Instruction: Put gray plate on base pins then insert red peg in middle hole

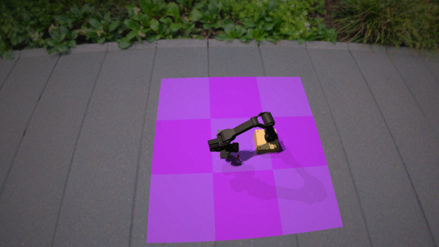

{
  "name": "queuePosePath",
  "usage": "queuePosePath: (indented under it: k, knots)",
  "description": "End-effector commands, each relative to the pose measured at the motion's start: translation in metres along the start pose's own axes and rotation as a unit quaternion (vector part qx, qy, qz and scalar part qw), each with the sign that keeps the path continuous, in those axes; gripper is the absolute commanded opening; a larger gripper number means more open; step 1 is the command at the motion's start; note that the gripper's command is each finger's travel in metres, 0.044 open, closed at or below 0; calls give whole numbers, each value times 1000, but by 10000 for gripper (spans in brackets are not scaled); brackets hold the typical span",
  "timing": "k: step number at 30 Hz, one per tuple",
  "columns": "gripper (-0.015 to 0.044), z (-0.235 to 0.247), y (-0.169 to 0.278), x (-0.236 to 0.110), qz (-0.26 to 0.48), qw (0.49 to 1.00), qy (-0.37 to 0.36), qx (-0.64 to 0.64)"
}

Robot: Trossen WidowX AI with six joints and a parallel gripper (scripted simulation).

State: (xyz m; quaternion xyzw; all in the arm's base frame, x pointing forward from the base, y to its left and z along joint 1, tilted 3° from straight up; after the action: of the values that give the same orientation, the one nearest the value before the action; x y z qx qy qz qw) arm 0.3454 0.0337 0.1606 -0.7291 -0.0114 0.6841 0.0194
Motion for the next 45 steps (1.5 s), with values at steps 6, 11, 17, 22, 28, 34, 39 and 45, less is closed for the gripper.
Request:
queuePosePath:
  k: [6, 11, 17, 22, 28, 34, 39, 45]
  knots:
    - [0, 4, 0, -28, 2, 1000, 1, 1]
    - [0, 7, 0, -43, 2, 1000, 0, 0]
    - [0, 10, 0, -53, 2, 1000, -1, -1]
    - [0, 7, 12, -46, 3, 1000, -1, -1]
    - [0, 5, 29, -36, 4, 1000, -1, -1]
    - [0, 4, 46, -26, 4, 1000, -1, -1]
    - [0, 5, 60, -18, 6, 1000, -4, 5]
    - [0, 7, 74, -10, 9, 1000, -8, 16]
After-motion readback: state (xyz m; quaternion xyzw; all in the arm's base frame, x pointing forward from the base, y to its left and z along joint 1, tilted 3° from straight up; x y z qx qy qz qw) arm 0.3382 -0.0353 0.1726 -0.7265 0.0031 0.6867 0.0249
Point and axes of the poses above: the point midway between the two fingers, 35 mm back from their tips, its own x axis out along the fingers, its own z axis across the jaws, y = z × x, the point moved 10 cm from there along -x, back along the fingers, and after that the axes turned 12 degrees about -x, right-handed, at the moved point
